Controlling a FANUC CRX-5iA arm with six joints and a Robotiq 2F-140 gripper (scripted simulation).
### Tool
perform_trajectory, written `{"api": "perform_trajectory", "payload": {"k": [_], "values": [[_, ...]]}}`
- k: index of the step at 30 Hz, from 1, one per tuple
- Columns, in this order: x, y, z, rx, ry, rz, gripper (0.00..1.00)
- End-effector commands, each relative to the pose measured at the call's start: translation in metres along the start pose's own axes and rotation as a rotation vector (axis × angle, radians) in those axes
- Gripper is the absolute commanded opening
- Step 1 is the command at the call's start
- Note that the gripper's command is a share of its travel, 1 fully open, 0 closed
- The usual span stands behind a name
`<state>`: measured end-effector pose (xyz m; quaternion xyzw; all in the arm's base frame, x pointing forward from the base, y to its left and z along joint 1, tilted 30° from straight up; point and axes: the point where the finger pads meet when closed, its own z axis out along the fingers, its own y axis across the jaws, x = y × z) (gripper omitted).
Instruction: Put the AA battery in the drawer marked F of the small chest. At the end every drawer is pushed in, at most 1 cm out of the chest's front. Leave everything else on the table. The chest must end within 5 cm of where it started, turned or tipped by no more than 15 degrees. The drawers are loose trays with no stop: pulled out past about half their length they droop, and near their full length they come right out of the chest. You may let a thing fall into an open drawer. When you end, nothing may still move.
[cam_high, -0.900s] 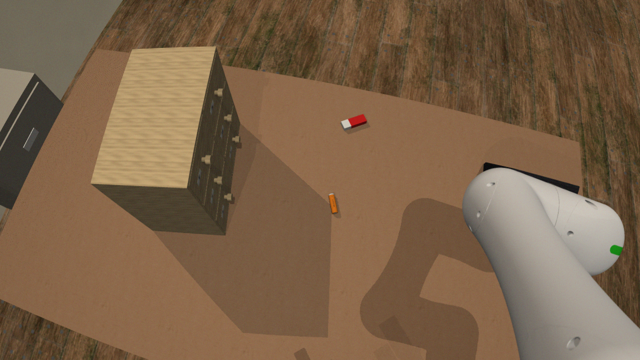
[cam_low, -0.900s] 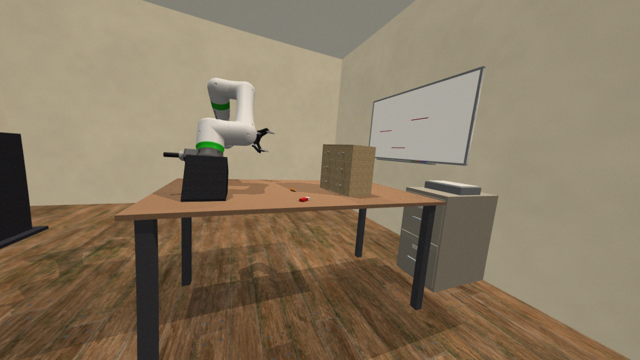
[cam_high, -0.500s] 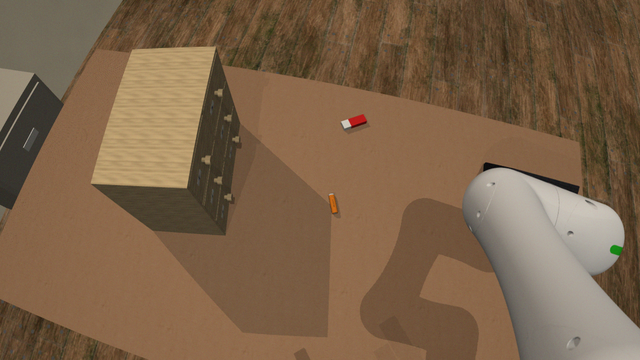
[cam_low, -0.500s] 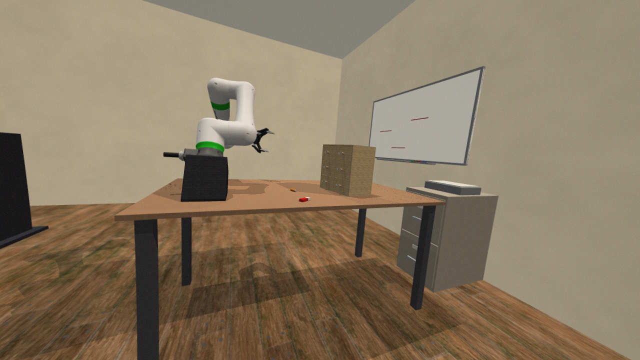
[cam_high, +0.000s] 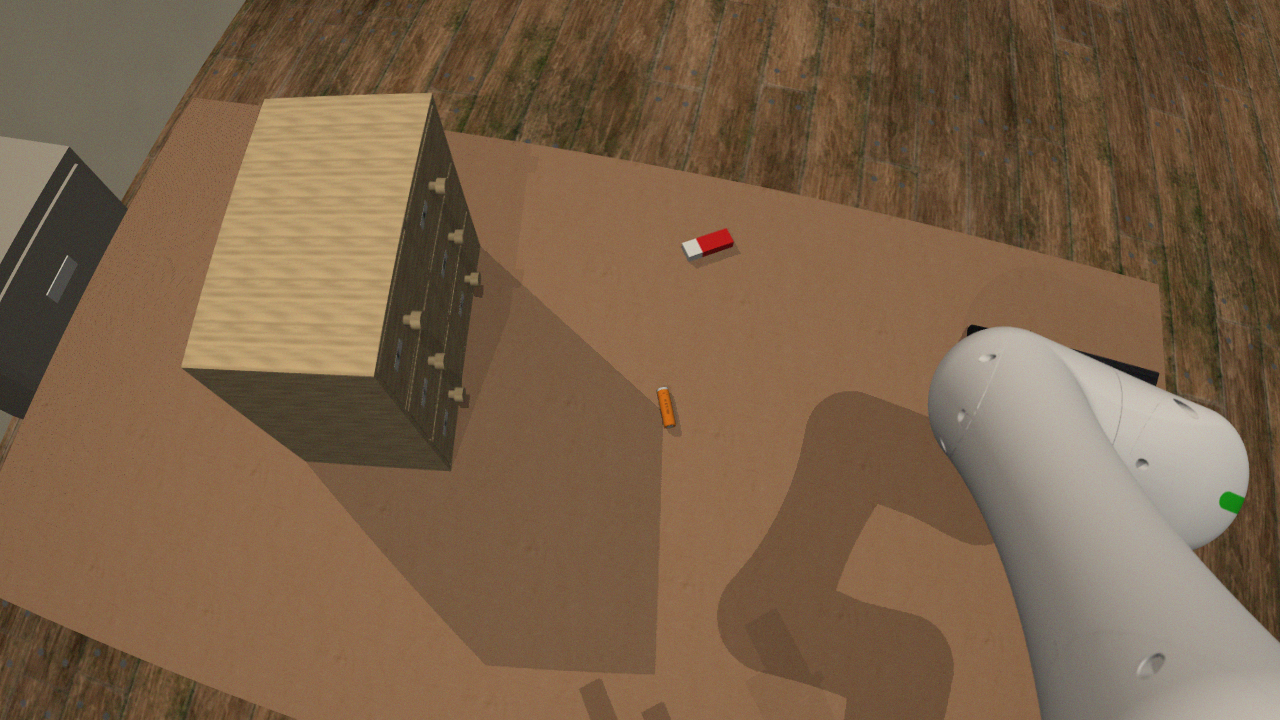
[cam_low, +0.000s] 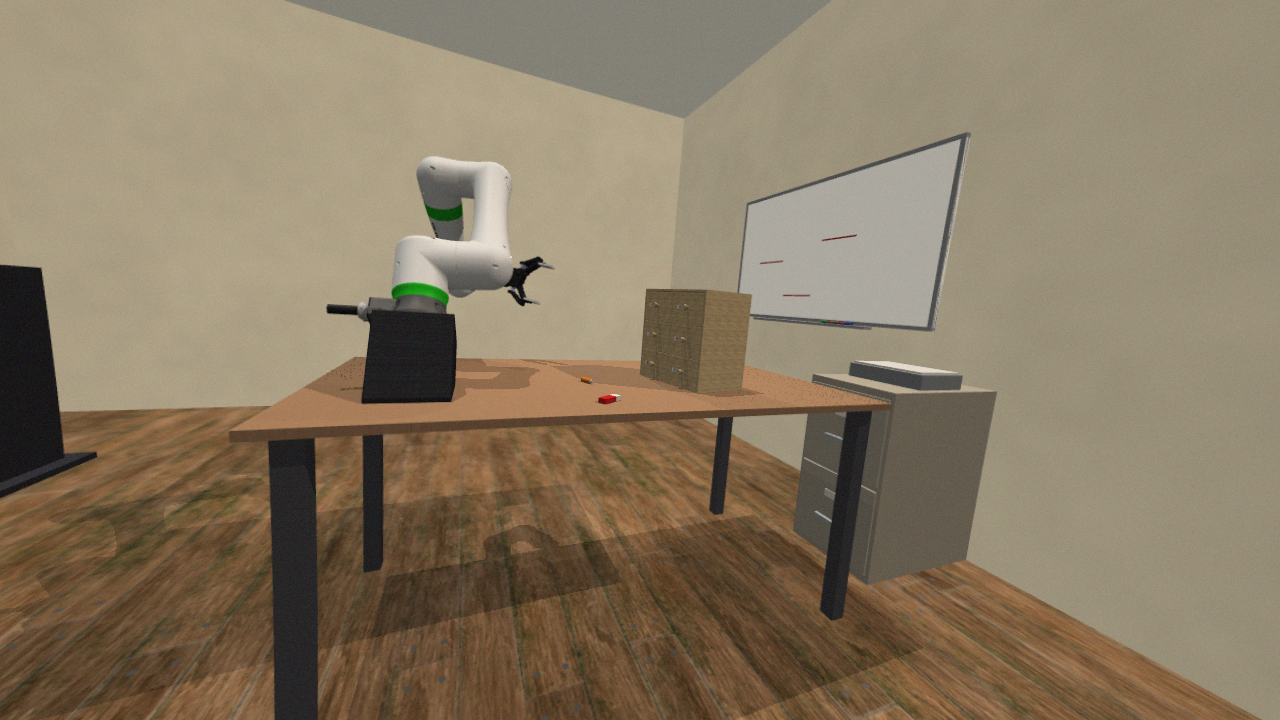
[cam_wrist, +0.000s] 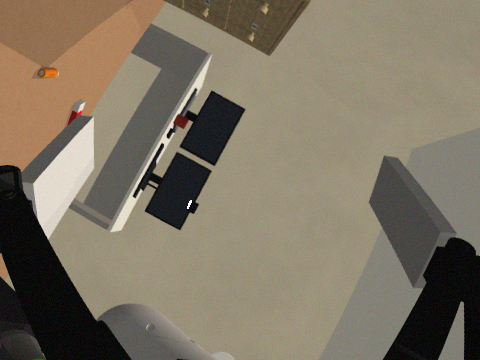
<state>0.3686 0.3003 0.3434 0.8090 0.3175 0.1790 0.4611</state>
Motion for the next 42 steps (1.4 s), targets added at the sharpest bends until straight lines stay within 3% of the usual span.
{"api": "perform_trajectory", "payload": {"k": [1, 5, 7, 9, 10, 11, 12, 13, 15, 16, 17, 18, 20, 21, 24, 26, 28, 29, 31, 32, 34, 35, 37, 38, 41, 42], "values": [[-0.005, 0.002, 0.035, 0.059, -0.089, -0.087, 1.00], [-0.016, 0.004, 0.080, 0.157, -0.192, -0.196, 1.00], [-0.016, 0.004, 0.080, 0.157, -0.192, -0.196, 1.00], [-0.027, 0.004, 0.116, 0.255, -0.262, -0.280, 1.00], [-0.027, 0.004, 0.116, 0.255, -0.262, -0.280, 1.00], [-0.034, 0.004, 0.134, 0.314, -0.294, -0.324, 1.00], [-0.034, 0.004, 0.134, 0.314, -0.294, -0.324, 1.00], [-0.041, 0.004, 0.153, 0.379, -0.322, -0.367, 1.00], [-0.041, 0.004, 0.153, 0.379, -0.322, -0.367, 1.00], [-0.050, 0.004, 0.172, 0.452, -0.344, -0.410, 1.00], [-0.050, 0.004, 0.172, 0.452, -0.344, -0.410, 1.00], [-0.059, 0.003, 0.191, 0.530, -0.360, -0.451, 1.00], [-0.059, 0.003, 0.191, 0.530, -0.360, -0.451, 1.00], [-0.068, 0.002, 0.210, 0.612, -0.367, -0.489, 1.00], [-0.068, 0.002, 0.210, 0.612, -0.367, -0.489, 1.00], [-0.088, 0.000, 0.245, 0.786, -0.353, -0.555, 1.00], [-0.088, 0.000, 0.245, 0.786, -0.353, -0.555, 1.00], [-0.098, -0.001, 0.262, 0.874, -0.330, -0.581, 1.00], [-0.098, -0.001, 0.262, 0.874, -0.330, -0.581, 1.00], [-0.108, -0.002, 0.279, 0.960, -0.296, -0.602, 1.00], [-0.108, -0.002, 0.279, 0.960, -0.296, -0.602, 1.00], [-0.117, -0.003, 0.295, 1.042, -0.251, -0.618, 1.00], [-0.117, -0.003, 0.295, 1.042, -0.251, -0.618, 1.00], [-0.126, -0.003, 0.310, 1.118, -0.197, -0.629, 1.00], [-0.126, -0.003, 0.310, 1.118, -0.197, -0.629, 1.00], [-0.135, -0.003, 0.324, 1.187, -0.134, -0.635, 1.00]]}}
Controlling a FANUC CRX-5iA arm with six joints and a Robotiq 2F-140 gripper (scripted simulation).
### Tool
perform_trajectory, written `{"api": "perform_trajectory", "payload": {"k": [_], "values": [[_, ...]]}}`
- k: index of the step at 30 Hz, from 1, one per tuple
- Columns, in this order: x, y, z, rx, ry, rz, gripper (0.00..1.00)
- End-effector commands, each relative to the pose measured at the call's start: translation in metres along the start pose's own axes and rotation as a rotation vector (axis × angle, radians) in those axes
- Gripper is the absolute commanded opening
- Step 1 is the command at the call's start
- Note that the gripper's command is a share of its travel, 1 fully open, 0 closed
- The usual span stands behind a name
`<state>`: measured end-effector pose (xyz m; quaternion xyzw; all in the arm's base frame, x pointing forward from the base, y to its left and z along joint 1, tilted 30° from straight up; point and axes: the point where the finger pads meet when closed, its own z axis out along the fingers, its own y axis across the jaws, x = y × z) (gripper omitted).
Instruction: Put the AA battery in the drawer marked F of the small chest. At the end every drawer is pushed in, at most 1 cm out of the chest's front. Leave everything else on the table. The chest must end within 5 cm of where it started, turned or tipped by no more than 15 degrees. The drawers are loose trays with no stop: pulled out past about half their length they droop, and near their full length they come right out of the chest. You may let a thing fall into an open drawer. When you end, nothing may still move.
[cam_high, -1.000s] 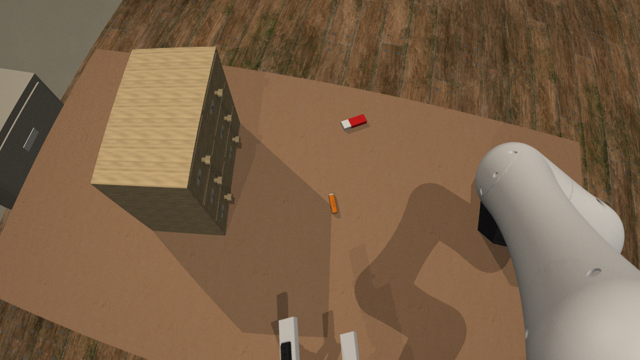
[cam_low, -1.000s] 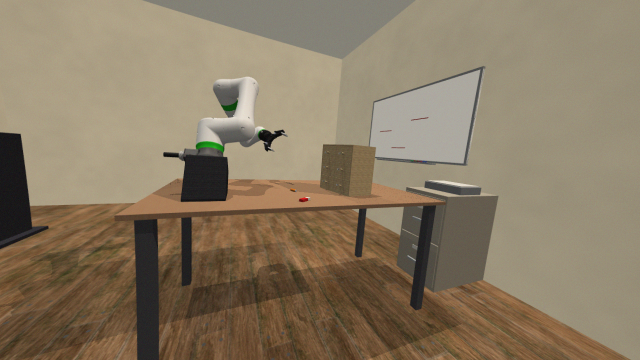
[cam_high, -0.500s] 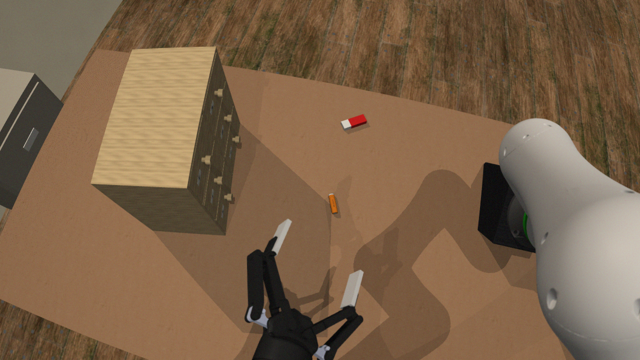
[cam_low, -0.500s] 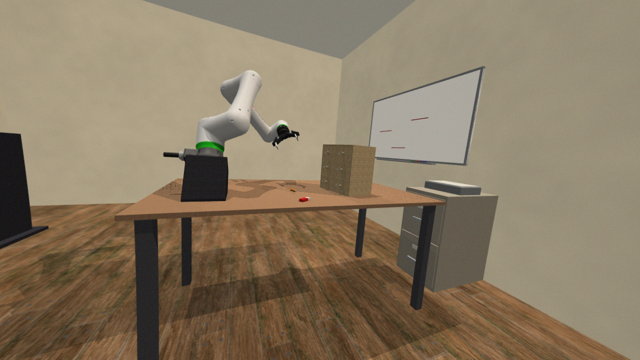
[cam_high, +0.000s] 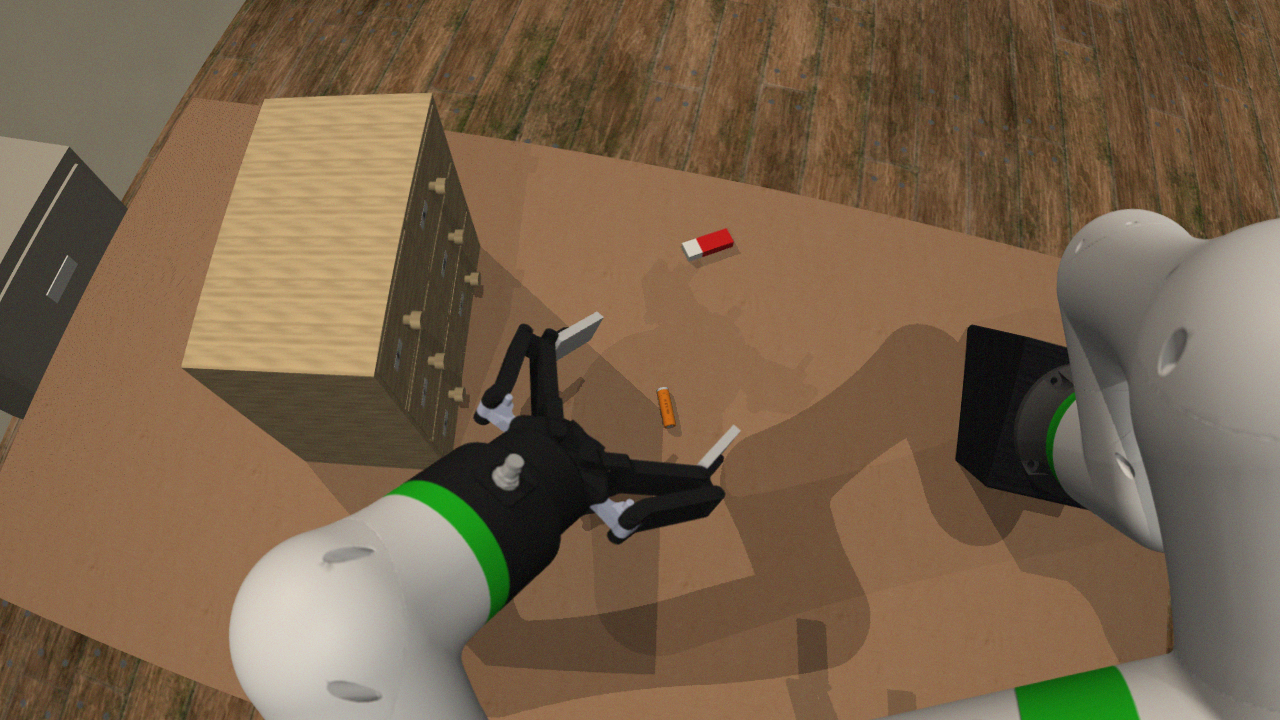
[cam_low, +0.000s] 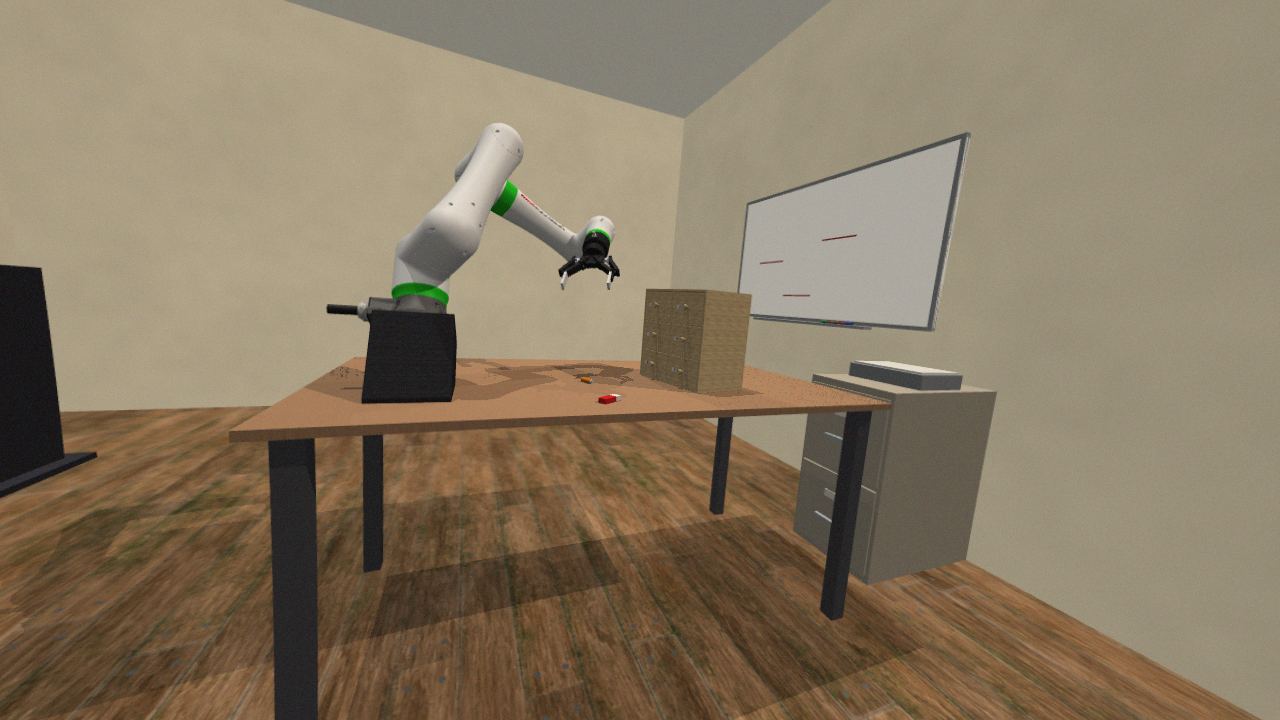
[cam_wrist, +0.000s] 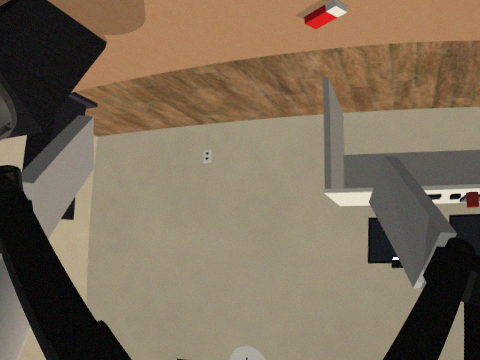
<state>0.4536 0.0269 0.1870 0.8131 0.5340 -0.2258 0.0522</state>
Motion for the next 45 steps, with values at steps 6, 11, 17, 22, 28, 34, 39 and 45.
{"api": "perform_trajectory", "payload": {"k": [6, 11, 17, 22, 28, 34, 39, 45], "values": [[-0.032, 0.033, 0.035, 0.151, 0.210, -0.162, 1.00], [-0.051, 0.052, 0.050, 0.174, 0.351, -0.239, 1.00], [-0.070, 0.070, 0.063, 0.163, 0.486, -0.304, 1.00], [-0.090, 0.087, 0.072, 0.124, 0.606, -0.357, 1.00], [-0.119, 0.109, 0.083, 0.040, 0.745, -0.415, 1.00], [-0.144, 0.125, 0.090, -0.047, 0.835, -0.452, 1.00], [-0.168, 0.139, 0.096, -0.137, 0.902, -0.478, 1.00], [-0.172, 0.141, 0.097, -0.154, 0.912, -0.483, 1.00]]}}
